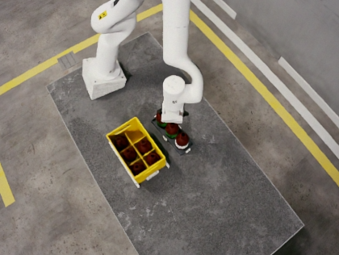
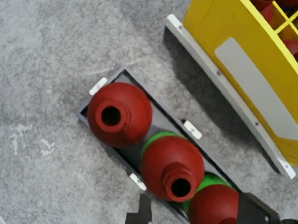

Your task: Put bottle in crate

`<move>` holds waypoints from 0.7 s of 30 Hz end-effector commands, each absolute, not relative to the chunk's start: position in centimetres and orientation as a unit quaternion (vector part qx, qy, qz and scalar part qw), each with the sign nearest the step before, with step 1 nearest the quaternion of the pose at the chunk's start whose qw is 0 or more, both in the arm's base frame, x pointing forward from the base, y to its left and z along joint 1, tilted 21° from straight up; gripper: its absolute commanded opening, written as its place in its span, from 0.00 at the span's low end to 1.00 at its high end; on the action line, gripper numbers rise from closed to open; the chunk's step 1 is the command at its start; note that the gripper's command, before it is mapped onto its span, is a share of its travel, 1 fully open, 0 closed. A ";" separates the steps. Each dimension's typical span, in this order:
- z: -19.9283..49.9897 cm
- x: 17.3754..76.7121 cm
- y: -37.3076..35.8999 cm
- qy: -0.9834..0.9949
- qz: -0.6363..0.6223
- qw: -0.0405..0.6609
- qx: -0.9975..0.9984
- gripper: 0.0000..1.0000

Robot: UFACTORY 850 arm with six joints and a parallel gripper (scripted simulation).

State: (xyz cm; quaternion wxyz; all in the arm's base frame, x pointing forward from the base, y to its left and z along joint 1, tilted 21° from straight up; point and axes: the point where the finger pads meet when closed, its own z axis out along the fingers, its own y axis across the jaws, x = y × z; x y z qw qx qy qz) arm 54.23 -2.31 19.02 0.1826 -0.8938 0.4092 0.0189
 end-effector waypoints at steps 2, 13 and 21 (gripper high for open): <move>18.4 54.4 -2.1 0.409 0.018 0.183 -0.894 0.65; 17.2 54.6 -1.7 0.409 0.018 0.183 -0.894 0.65; 16.4 54.7 -1.4 0.409 0.018 0.183 -0.894 0.65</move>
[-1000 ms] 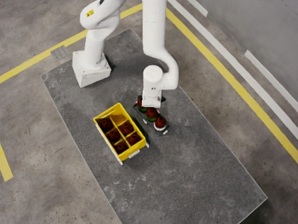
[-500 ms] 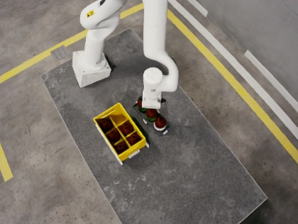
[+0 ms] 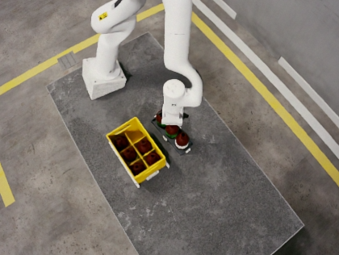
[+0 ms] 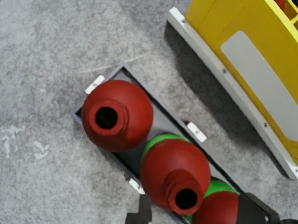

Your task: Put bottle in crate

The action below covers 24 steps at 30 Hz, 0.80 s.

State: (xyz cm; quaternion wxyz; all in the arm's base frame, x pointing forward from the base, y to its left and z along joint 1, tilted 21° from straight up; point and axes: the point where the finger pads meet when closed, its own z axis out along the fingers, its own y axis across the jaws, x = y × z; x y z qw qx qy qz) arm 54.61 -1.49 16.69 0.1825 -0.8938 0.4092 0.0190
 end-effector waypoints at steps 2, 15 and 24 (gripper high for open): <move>16.3 54.8 -1.4 0.409 0.018 0.183 -0.894 0.65; 16.0 54.8 -1.3 0.409 0.018 0.183 -0.894 0.65; 16.0 54.8 -1.3 0.409 0.018 0.183 -0.894 0.65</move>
